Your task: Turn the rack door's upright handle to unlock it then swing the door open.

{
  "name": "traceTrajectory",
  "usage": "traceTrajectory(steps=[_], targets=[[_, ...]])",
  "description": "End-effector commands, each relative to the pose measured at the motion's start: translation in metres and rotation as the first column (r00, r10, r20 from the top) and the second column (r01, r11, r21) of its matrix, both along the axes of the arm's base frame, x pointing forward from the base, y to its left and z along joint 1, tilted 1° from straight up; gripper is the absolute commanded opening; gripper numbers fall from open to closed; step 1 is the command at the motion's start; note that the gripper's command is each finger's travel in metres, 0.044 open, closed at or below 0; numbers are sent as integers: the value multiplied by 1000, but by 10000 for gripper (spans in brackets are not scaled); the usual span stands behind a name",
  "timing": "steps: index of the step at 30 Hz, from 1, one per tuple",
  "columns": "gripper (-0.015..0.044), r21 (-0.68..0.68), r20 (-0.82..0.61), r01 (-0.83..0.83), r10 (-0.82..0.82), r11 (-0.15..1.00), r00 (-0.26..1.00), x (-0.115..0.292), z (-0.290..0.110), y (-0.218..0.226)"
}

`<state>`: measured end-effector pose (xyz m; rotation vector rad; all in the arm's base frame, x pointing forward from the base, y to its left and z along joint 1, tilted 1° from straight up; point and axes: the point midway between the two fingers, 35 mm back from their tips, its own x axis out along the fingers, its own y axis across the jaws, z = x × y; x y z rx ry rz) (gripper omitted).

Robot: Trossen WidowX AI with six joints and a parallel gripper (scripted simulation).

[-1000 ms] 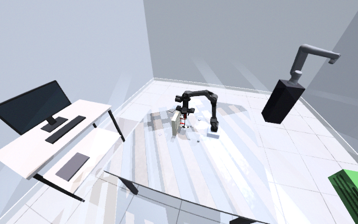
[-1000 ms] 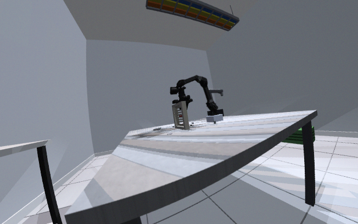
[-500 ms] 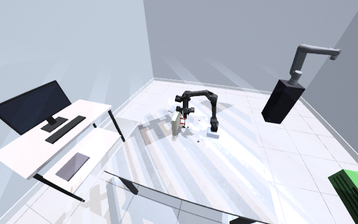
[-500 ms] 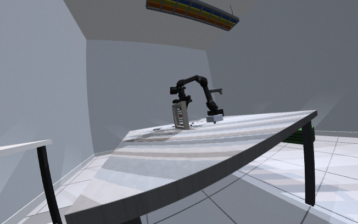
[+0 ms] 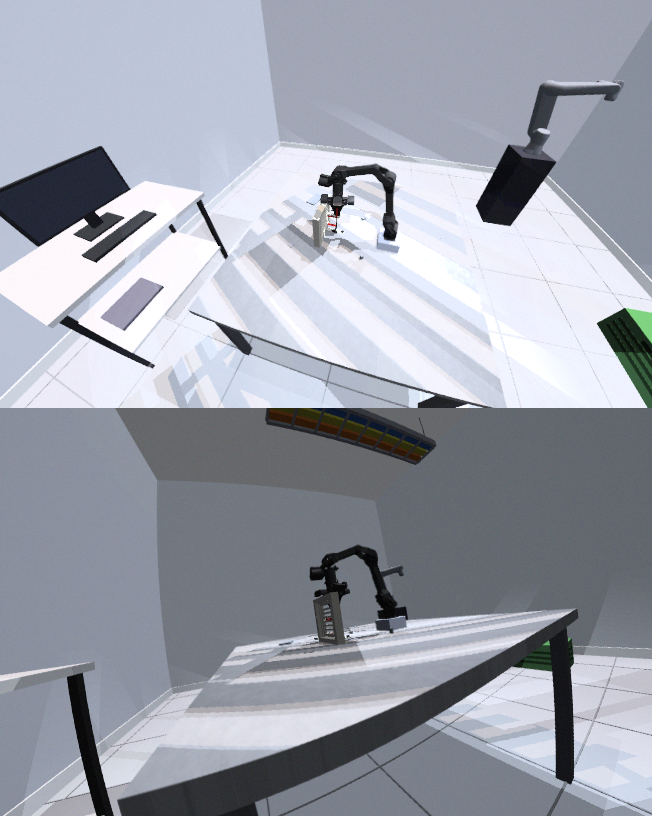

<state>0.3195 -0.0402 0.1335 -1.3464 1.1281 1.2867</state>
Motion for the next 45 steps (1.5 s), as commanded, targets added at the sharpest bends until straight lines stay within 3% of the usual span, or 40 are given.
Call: traceTrajectory(steps=[1, 25, 45], targets=[[148, 4, -2, -3, 3, 1000, 1000, 0, 0, 1], [9, 4, -2, 0, 0, 1000, 1000, -1, 0, 1], [9, 16, 0, 377, -377, 926, 926, -18, -1, 10]])
